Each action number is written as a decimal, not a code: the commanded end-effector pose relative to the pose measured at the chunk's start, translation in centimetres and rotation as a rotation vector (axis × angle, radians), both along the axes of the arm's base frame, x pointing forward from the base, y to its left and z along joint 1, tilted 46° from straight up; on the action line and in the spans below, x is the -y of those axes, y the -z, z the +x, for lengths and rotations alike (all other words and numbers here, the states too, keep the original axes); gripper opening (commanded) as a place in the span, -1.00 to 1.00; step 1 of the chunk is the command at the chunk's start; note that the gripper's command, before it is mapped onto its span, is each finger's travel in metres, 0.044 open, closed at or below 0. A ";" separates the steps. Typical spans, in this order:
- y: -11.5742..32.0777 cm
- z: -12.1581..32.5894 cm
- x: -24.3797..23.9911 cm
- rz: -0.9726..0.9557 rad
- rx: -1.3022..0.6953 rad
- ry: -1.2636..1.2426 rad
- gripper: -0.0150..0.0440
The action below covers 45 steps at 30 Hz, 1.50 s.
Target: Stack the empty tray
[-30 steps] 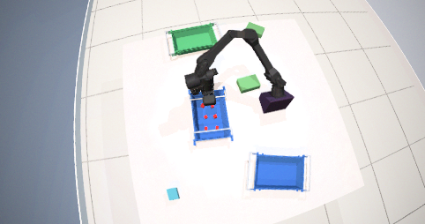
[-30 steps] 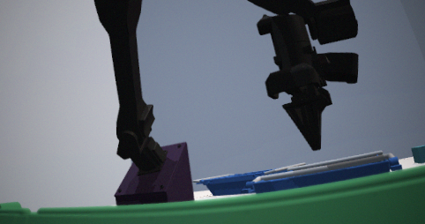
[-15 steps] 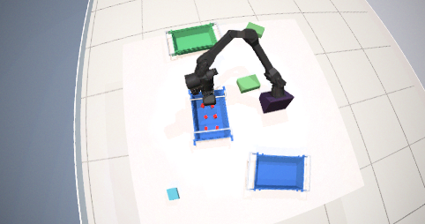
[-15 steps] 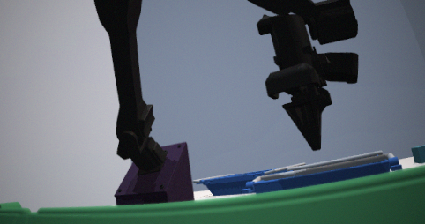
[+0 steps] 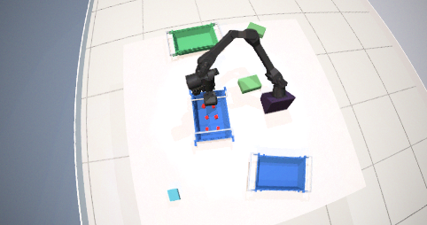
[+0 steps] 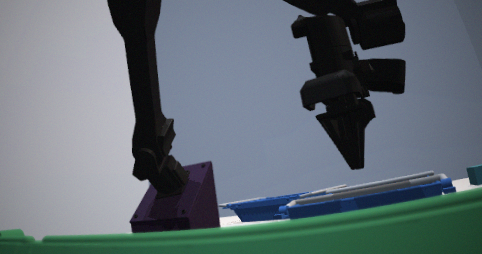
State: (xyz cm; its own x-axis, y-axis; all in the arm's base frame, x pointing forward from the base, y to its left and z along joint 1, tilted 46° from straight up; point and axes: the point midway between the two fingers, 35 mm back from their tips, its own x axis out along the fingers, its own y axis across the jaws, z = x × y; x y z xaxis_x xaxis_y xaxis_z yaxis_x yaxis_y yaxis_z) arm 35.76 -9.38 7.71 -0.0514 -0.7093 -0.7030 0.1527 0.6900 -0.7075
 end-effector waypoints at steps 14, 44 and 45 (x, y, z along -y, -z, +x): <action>1.2 0.3 -9.6 0.073 -0.004 -0.006 1.00; 27.6 -26.2 -32.4 0.035 0.132 0.153 1.00; 28.1 -26.9 -32.3 0.029 0.144 0.161 1.00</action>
